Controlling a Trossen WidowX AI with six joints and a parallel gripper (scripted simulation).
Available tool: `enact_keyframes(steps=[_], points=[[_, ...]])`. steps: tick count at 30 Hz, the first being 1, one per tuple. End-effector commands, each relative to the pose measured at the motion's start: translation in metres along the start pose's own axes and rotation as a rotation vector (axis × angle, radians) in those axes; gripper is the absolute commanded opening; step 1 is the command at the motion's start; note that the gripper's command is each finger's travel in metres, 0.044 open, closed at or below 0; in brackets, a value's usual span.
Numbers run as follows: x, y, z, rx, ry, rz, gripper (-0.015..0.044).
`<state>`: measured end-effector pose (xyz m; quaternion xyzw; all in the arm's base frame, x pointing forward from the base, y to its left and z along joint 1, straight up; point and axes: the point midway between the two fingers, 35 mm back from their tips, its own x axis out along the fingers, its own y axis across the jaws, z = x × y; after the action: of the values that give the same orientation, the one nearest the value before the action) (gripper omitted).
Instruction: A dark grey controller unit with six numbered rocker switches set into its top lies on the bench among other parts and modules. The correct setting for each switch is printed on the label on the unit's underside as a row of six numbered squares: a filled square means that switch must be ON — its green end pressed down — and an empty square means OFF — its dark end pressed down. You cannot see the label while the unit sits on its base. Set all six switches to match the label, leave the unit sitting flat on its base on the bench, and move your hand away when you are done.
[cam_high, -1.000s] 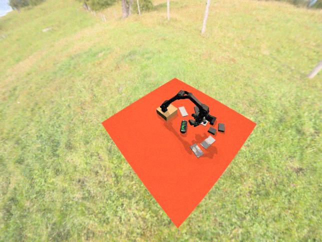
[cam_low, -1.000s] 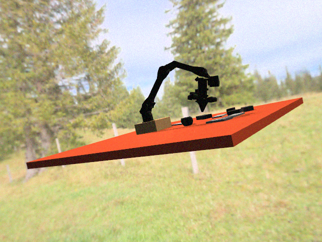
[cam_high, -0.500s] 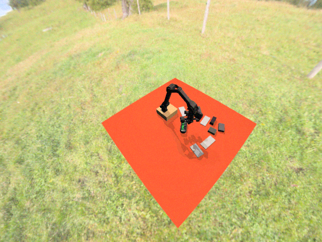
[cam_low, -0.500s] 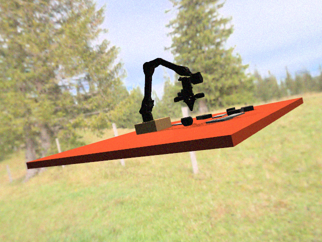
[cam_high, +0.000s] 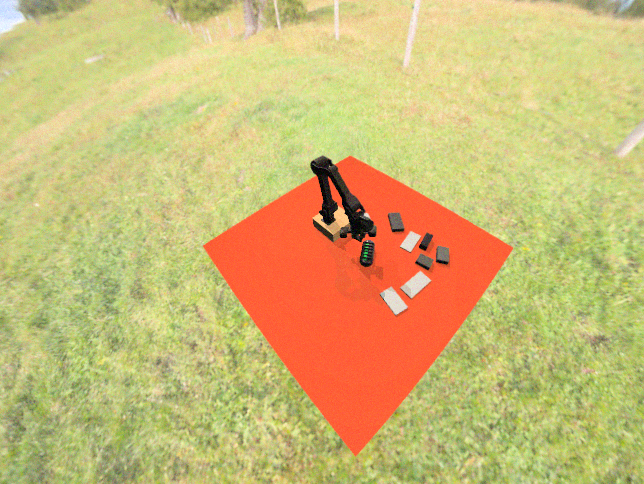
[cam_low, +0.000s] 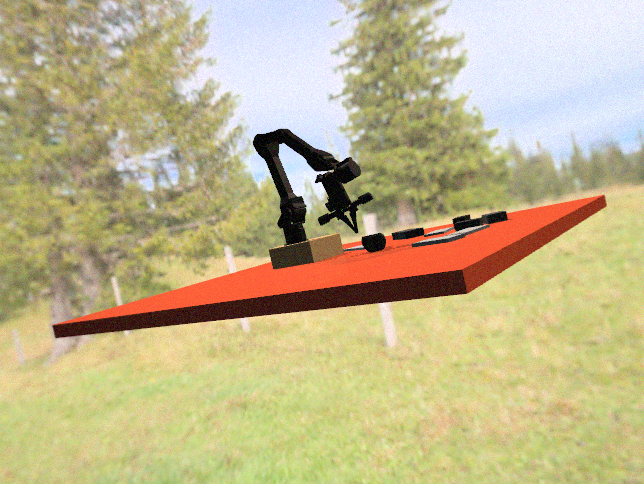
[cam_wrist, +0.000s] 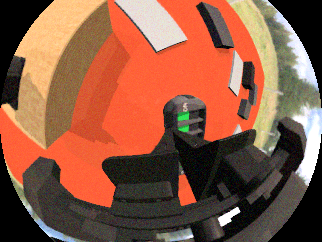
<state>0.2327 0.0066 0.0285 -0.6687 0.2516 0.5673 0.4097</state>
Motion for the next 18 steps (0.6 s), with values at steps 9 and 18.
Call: enact_keyframes(steps=[9,18], points=[[0.0029,0.0090,0.0059,0.236,-0.005,-0.026,0.0000],[0.0025,0.0095,0.0064,1.027,-0.018,-0.029,0.0000]])
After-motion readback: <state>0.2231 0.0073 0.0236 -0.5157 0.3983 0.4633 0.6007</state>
